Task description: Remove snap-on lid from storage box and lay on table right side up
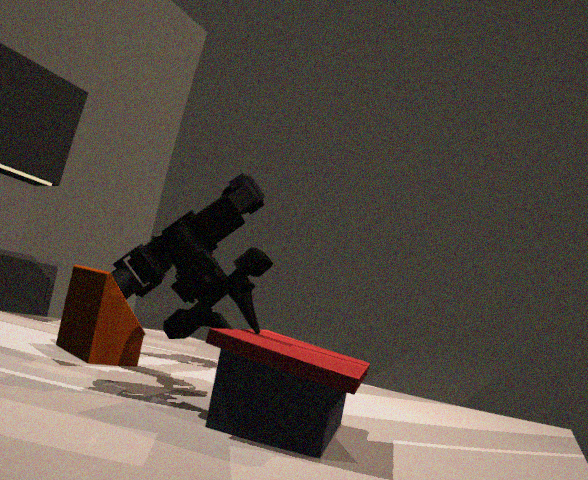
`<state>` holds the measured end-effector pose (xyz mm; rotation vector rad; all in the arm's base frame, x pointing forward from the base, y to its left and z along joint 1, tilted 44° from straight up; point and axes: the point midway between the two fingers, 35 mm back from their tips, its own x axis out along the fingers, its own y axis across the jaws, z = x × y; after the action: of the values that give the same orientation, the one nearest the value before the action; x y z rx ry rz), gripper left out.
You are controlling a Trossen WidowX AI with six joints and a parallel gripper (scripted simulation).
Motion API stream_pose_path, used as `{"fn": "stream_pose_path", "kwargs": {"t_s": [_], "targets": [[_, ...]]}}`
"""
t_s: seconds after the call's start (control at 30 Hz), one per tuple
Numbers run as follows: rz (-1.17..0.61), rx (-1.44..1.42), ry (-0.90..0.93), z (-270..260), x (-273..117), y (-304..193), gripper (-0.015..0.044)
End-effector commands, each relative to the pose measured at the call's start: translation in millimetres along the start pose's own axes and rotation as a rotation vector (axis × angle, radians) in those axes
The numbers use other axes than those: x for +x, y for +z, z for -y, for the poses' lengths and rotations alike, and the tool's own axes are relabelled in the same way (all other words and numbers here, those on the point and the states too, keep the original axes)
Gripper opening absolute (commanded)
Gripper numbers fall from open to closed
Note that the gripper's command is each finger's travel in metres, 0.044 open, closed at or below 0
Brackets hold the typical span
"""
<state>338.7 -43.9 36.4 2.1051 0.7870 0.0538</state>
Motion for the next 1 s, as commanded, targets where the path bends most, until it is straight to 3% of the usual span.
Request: {"fn": "stream_pose_path", "kwargs": {"t_s": [0.0, 0.97], "targets": [[0.0, 0.001, 0.001, -2.2, -2.0, 0.0, 0.0], [0.001, 0.0, 0.001, -36.9, -20.0, 0.3, 0.0]]}}
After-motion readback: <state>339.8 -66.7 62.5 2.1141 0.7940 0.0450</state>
